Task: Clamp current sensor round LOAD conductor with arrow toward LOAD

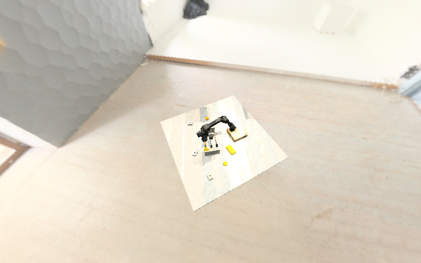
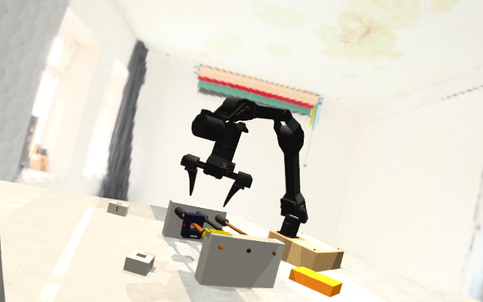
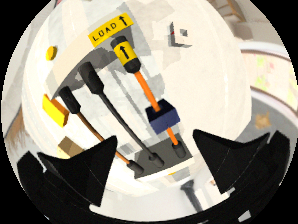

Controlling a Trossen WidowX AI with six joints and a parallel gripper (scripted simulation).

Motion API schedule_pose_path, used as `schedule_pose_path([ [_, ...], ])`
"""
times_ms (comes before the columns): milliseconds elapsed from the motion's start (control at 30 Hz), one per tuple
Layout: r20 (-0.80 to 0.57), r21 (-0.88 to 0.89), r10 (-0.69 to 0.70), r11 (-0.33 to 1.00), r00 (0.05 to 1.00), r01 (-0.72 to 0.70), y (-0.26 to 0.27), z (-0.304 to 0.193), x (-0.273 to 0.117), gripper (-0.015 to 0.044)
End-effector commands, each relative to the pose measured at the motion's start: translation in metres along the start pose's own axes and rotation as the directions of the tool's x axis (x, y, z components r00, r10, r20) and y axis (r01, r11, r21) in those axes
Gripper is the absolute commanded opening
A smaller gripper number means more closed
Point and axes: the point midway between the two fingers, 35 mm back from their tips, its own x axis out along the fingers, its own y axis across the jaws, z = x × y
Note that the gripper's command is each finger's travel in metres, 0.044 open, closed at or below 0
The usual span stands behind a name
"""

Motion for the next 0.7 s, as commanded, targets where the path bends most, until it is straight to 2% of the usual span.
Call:
schedule_pose_path([
  [0, -0.147, 0.543, -0.164, 0.811, 0.975, 0.219, 0.036, 0.015, -0.003, 0.044],
  [300, -0.215, 0.776, -0.315, 0.52, 0.924, 0.357, 0.062, 0.027, -0.008, 0.044],
  [667, -0.236, 0.933, -0.464, 0.137, 0.854, 0.332, 0.085, 0.037, -0.017, 0.044],
])
